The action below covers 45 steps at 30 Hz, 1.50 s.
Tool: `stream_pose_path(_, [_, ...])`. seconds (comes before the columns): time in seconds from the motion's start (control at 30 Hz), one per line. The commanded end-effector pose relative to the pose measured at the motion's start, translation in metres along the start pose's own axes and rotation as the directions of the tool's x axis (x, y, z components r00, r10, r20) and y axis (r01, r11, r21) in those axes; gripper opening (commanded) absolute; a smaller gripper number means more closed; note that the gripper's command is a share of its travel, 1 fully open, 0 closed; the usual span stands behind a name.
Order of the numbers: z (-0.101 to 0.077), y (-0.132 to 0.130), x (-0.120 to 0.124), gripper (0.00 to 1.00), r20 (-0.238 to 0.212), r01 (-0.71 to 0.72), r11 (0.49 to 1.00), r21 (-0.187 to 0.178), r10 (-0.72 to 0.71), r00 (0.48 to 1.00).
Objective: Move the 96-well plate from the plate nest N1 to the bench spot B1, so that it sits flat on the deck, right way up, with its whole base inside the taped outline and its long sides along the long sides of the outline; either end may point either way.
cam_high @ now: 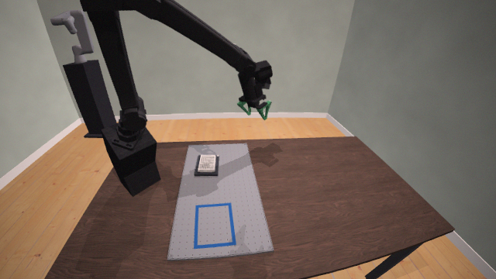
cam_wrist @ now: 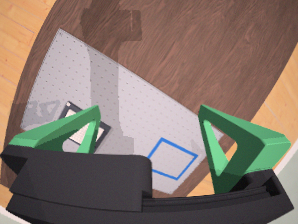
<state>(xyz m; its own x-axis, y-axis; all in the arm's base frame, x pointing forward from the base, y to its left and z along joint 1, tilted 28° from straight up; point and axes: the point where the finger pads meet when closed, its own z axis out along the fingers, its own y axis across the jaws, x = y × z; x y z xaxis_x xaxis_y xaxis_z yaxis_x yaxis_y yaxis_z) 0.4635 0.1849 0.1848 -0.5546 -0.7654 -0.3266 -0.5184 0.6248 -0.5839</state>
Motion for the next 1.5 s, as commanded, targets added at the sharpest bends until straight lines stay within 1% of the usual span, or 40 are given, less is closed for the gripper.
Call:
stream_pose_path(0.0, [-0.003,-0.002,-0.003,1.0,0.009,-0.003,1.0,0.003,0.003,1.0])
stream_pose_path(0.53, [-0.003,-0.002,-0.003,1.0,0.009,-0.003,1.0,0.003,0.003,1.0])
stream_pose_path(0.57, [0.002,0.008,-0.008,1.0,0.02,-0.043,0.999,-0.002,0.043,0.999])
stream_pose_path(0.6, [0.004,0.014,-0.008,1.0,0.021,-0.071,0.997,-0.007,0.071,0.997])
stream_pose_path(0.73, [0.017,0.028,-0.002,1.0,0.006,-0.201,0.979,-0.018,0.201,0.98])
stream_pose_path(0.83, [0.028,0.034,0.006,1.0,-0.015,-0.304,0.953,-0.018,0.303,0.953])
stream_pose_path(1.0, [0.041,0.055,0.015,1.0,-0.038,-0.442,0.897,-0.023,0.441,0.897])
stream_pose_path(1.1, [0.042,0.054,0.013,1.0,-0.035,-0.456,0.889,-0.022,0.456,0.89])
stream_pose_path(1.13, [0.041,0.039,0.002,1.0,-0.012,-0.511,0.859,-0.016,0.511,0.859])
stream_pose_path(1.17, [0.051,0.058,0.024,1.0,-0.056,-0.518,0.855,-0.011,0.517,0.854])
stream_pose_path(1.3, [0.059,0.077,0.031,1.0,-0.075,-0.618,0.786,-0.01,0.616,0.785])
stream_pose_path(1.4, [0.068,0.086,0.04,1.0,-0.091,-0.694,0.72,0.004,0.691,0.717])
stream_pose_path(1.43, [0.071,0.087,0.043,1.0,-0.093,-0.704,0.71,0.008,0.701,0.707])
stream_pose_path(1.47, [0.073,0.09,0.046,1.0,-0.098,-0.727,0.687,0.013,0.724,0.683])
